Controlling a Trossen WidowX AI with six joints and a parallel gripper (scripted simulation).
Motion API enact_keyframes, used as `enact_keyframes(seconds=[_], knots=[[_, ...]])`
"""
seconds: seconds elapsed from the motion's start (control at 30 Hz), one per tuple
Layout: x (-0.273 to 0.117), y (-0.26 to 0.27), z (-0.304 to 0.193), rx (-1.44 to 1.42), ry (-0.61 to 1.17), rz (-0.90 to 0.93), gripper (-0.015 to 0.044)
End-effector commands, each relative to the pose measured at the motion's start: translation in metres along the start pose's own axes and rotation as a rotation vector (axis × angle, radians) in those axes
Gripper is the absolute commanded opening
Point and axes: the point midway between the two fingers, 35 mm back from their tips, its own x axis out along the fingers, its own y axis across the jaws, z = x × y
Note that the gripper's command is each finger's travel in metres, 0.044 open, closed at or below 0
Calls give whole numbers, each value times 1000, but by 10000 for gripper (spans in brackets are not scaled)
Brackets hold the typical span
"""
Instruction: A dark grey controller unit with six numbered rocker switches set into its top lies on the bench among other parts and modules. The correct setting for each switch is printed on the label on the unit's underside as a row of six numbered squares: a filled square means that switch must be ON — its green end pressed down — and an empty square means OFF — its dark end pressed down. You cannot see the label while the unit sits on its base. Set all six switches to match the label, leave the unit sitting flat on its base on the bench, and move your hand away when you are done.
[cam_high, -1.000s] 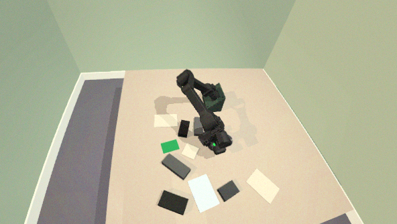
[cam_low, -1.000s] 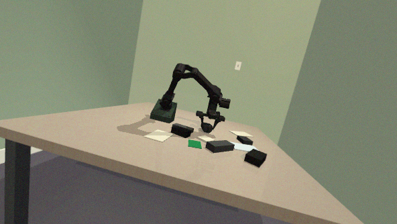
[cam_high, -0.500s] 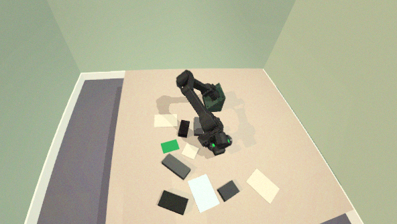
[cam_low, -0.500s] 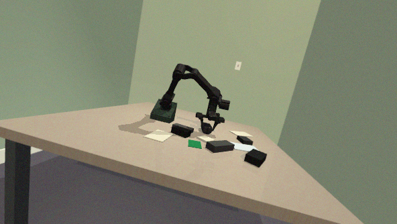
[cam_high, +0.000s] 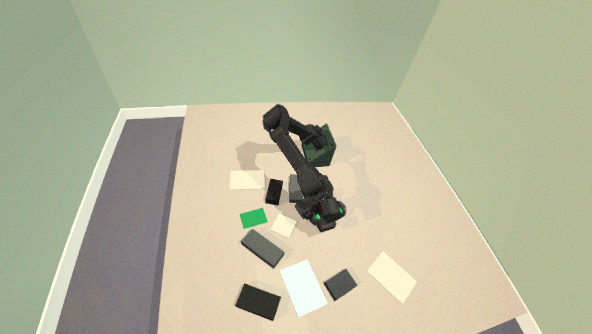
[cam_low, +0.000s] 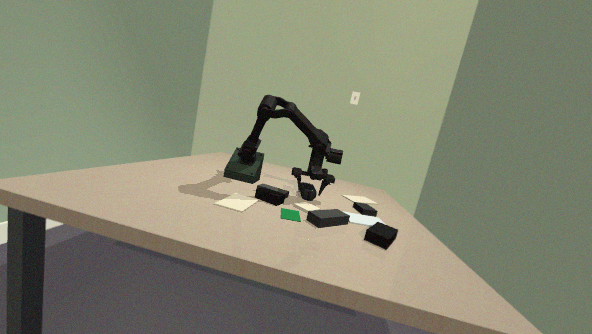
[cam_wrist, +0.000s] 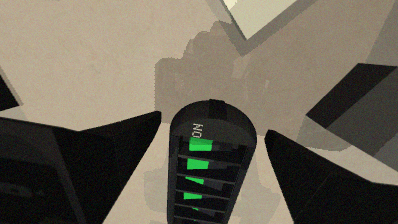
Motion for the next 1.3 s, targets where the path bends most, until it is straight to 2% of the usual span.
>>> enact_keyframes(seconds=[0.0, 0.27, 0.87, 0.93, 1.07, 1.27], knots=[[0, 0, 0, -1, 0, -1, 440], [-40, -2, -61, 0, 2, -1, 440], [-40, -2, -61, 0, 2, -1, 440], [-48, -1, -61, -1, 2, -1, 440], [-88, -1, -60, -5, 0, 1, 440], [-90, -1, -60, -5, -1, 1, 440]])
